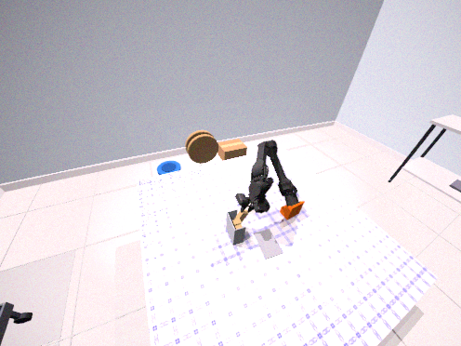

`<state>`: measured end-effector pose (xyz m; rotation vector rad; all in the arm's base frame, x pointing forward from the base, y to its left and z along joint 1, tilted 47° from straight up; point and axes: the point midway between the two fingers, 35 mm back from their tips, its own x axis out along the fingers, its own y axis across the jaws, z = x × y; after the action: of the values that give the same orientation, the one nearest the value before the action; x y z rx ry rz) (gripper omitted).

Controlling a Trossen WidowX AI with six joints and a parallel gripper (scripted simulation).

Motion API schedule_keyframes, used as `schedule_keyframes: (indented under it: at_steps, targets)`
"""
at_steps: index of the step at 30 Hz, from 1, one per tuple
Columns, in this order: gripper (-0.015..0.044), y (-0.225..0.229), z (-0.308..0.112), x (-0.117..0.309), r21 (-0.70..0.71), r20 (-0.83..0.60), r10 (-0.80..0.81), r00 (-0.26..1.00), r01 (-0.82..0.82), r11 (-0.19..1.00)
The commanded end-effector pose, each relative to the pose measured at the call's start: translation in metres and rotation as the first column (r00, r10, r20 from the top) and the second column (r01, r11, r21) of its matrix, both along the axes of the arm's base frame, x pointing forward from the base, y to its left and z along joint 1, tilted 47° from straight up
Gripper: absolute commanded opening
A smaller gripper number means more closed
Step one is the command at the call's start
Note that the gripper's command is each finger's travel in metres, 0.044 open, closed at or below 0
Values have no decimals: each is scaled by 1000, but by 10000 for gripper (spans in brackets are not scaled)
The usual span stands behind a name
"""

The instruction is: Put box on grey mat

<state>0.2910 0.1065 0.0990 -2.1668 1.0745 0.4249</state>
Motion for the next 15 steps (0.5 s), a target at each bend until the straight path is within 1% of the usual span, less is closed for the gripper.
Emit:
schedule_keyframes:
  at_steps: [1,15]
  targets:
    - [151,4,5,-5,0,1,0,1000,0,1000]
    - [151,8,8,-14,-1,-1,0,1000,0,1000]
